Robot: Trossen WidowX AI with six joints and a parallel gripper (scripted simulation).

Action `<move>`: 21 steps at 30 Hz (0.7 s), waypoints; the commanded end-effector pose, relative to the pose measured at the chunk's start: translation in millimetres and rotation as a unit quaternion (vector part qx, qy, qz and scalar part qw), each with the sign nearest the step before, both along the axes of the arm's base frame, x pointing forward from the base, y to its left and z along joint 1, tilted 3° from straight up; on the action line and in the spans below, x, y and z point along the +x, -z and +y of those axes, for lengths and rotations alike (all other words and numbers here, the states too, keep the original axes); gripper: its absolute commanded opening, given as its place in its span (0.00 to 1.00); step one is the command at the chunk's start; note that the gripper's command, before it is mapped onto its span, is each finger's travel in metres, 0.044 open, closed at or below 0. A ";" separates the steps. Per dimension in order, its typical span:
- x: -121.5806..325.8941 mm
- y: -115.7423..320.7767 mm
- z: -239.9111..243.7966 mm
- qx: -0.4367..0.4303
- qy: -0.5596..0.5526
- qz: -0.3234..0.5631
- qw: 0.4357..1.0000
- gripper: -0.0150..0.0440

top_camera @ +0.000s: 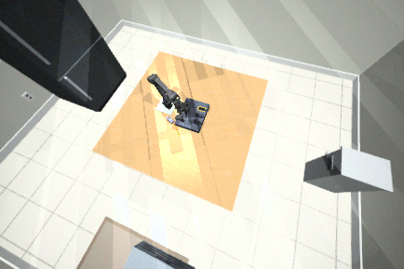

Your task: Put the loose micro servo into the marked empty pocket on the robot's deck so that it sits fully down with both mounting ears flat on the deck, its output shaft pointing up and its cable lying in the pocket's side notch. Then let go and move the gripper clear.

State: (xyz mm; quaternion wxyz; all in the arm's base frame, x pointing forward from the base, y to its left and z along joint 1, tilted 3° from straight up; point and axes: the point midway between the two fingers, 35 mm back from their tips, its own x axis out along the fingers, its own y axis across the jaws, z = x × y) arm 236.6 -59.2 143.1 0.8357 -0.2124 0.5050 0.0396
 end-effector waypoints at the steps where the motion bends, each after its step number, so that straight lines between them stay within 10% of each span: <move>1: -15.6 6.1 -19.9 0.013 0.041 0.038 0.998 1.00; 21: -116.3 21.9 -69.2 0.141 0.252 0.192 0.938 1.00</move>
